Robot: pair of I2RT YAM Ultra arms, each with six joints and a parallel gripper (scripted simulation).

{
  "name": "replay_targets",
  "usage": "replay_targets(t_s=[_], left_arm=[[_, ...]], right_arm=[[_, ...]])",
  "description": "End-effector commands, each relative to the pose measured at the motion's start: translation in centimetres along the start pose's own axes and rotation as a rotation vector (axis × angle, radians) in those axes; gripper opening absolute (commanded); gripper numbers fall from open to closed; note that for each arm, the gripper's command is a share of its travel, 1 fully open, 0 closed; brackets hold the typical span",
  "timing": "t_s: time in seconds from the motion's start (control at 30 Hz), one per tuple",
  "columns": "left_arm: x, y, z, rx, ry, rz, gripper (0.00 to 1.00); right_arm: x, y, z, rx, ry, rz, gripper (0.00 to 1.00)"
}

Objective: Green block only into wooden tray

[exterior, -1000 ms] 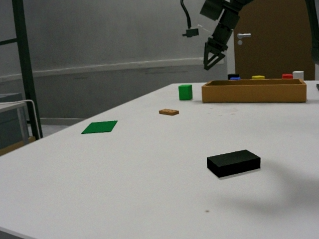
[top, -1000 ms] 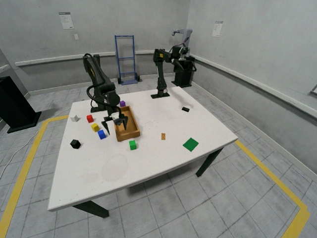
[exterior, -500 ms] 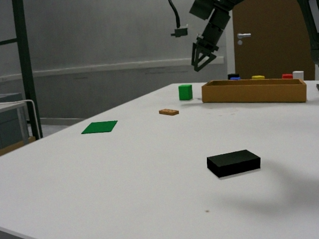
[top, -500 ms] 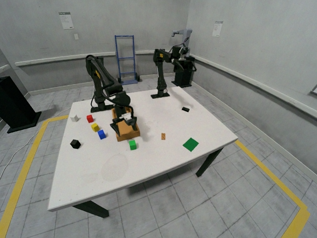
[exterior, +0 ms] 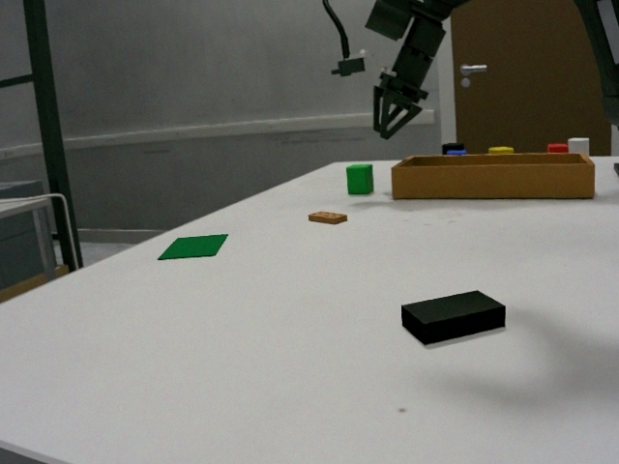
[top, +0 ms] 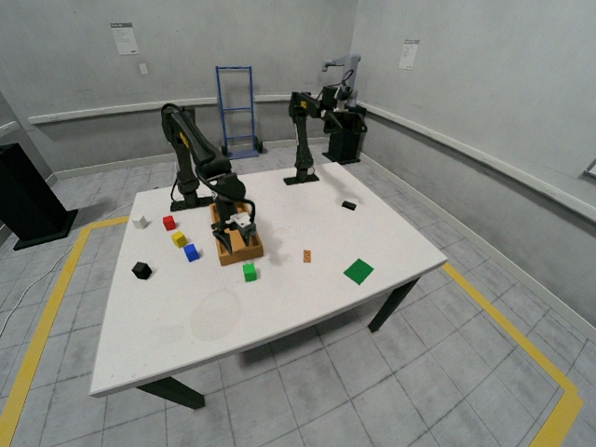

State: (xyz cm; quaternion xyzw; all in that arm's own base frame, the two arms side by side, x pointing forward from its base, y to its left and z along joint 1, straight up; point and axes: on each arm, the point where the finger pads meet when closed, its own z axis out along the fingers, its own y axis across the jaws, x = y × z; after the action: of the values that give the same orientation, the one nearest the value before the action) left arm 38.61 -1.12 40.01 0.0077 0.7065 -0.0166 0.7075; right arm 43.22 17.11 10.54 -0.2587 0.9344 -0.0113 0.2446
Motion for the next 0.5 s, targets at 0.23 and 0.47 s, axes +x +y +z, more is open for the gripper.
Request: replay_targets(t_s=[0.23,0.47], left_arm=[[7.4,-12.3,1.1,0.342,0.083,-0.046,1.00],[13.4,-20.5,-1.7,0.565,0.178,-0.052,1.00]], right_arm=[[-1.0,0.1,0.6,-0.194,0.117,-0.431,0.62],[-1.7,-0.2,2.2,-0.313,0.129,-0.640,0.62]])
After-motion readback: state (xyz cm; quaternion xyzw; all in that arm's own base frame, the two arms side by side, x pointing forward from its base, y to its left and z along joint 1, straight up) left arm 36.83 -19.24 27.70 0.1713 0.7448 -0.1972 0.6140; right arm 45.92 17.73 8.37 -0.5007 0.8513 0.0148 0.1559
